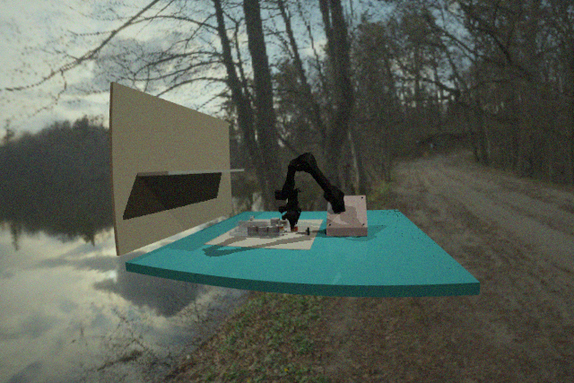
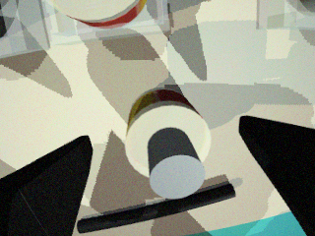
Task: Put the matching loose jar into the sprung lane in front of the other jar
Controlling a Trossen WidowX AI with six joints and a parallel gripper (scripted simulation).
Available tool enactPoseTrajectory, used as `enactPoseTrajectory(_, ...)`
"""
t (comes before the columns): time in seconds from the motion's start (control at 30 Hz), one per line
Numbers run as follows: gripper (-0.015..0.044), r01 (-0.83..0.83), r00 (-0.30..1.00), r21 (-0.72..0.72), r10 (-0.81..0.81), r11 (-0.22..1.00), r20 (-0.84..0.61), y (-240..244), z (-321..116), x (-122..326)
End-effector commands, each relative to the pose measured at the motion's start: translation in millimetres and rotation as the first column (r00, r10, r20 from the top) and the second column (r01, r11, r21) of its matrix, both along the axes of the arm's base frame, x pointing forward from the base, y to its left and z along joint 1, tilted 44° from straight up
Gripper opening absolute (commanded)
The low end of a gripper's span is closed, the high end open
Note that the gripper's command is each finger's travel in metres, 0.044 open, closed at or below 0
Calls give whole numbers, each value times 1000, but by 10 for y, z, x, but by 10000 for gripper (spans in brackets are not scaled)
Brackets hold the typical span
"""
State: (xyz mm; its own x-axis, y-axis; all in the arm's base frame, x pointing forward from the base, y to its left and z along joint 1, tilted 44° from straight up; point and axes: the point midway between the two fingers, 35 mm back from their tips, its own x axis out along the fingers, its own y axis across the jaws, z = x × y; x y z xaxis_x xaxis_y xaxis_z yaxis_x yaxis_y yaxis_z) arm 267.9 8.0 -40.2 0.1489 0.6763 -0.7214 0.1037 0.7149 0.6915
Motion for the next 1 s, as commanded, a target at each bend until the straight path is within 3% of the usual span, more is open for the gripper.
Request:
enactPoseTrajectory(0.0, 335, 4, 1000, 6, -4, 1000, -4, 19, -13, -8)
enactPoseTrajectory(0.2, 178, 4, 1000, 6, -4, 1000, -4, 19, -13, -8)
enactPoseTrajectory(0.4, 138, 4, 1000, 6, -4, 1000, -4, 19, -13, -8)
enactPoseTrajectory(0.57, 6, 5, 1000, 2, -5, 1000, -4, -90, 82, -8)
enactPoseTrajectory(0.97, 0, 5, 1000, -1, -5, 1000, -6, -580, 629, -134)
